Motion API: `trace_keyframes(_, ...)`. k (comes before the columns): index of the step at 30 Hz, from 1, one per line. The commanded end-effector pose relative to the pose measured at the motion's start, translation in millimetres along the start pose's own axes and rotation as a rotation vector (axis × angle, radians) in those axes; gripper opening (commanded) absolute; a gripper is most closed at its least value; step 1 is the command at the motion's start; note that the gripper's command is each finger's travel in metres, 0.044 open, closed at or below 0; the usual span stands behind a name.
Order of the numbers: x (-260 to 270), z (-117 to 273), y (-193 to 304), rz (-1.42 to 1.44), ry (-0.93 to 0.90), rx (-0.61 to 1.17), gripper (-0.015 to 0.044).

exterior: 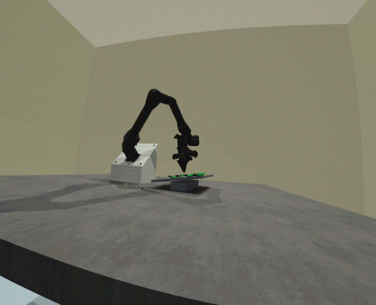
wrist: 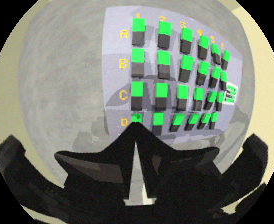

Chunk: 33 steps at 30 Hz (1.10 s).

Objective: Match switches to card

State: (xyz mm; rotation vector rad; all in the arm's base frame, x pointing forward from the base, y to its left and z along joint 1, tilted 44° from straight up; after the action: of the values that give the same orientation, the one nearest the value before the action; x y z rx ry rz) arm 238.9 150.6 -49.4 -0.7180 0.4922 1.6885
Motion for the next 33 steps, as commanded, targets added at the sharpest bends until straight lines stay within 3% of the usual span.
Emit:
trace_keyframes(1, -0.3, -7.9, 1.5, 0.006, 0.009, 0.005, 0.0)
trace_keyframes(33, -0.5, -13.7, 1.4, 0.006, 0.009, 0.005, 0.0)
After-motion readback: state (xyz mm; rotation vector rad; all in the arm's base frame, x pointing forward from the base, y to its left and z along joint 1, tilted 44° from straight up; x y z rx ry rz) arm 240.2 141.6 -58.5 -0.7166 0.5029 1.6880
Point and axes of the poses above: the point midway between the two fingers, 35 mm back from their tips, its own z axis back along the fingers, its own x axis across the jaws, y = z × x, the point moved 8 cm from there along z, back along the fingers, and after that the axes turned 6 degrees about z, right-handed, at the moved point
